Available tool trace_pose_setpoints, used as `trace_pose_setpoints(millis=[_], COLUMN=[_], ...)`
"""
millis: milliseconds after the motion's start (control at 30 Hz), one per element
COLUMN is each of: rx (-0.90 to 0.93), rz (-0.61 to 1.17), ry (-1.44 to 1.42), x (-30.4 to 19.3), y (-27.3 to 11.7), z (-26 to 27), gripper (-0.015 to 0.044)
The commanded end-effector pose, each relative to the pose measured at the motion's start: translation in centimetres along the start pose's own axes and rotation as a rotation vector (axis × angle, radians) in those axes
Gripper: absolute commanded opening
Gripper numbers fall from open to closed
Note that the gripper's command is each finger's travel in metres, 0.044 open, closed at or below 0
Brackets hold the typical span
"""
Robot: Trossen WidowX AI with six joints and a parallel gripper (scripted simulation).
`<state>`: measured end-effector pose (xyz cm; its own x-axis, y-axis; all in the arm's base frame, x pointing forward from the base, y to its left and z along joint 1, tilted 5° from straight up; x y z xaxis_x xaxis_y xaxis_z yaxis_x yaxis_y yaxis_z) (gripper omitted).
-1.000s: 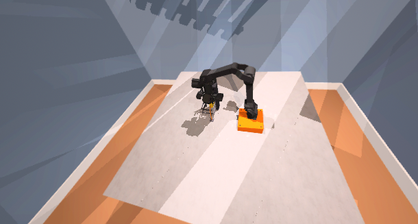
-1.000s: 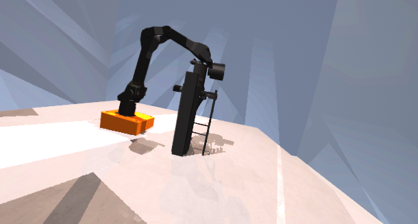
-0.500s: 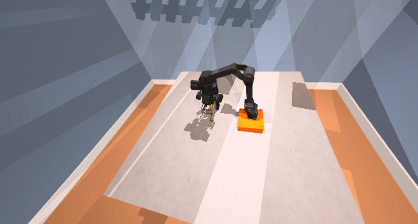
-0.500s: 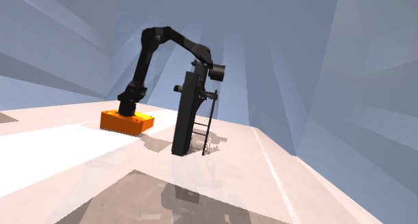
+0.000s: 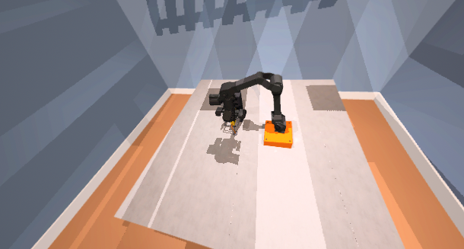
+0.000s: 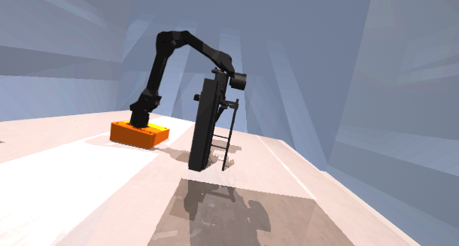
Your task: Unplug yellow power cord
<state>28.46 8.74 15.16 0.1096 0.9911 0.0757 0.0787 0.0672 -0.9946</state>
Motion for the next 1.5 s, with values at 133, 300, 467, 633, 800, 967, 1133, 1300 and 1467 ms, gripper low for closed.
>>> trace_pose_setpoints(millis=[133,300,467,633,800,967,1133,1300,1467], rx=[-0.003,-0.003,-0.003,-0.002,-0.002,-0.002,-0.002,-0.002,-0.002], rz=[-0.002,-0.002,-0.003,-0.007,-0.007,-0.007,-0.007,-0.007,-0.007], ry=[0.001,0.001,0.001,0.001,0.001,0.001,0.001,0.001,0.001], x=[-1.3,-1.3,0.6,4.5,4.5,4.5,4.5,4.5,4.5], y=[0.0,0.0,-0.4,-1.3,-1.3,-1.3,-1.3,-1.3,-1.3], z=[-0.5,-0.5,-0.1,1.1,1.1,1.1,1.1,1.1,1.1], gripper=[0.0184,0.0315,0.044,0.044,0.044,0.044,0.044,0.044,0.044])
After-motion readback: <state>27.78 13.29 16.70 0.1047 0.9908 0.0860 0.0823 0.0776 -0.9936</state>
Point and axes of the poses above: the point midway between the two fingers, 35 mm back from their tips, its own y axis out along the fingers, its own z axis across the jaws, x = y × z, the point moved 1 cm from there along -y, back along the fingers, and after that the axes turned 15 degrees about y, right-handed, at the moved point
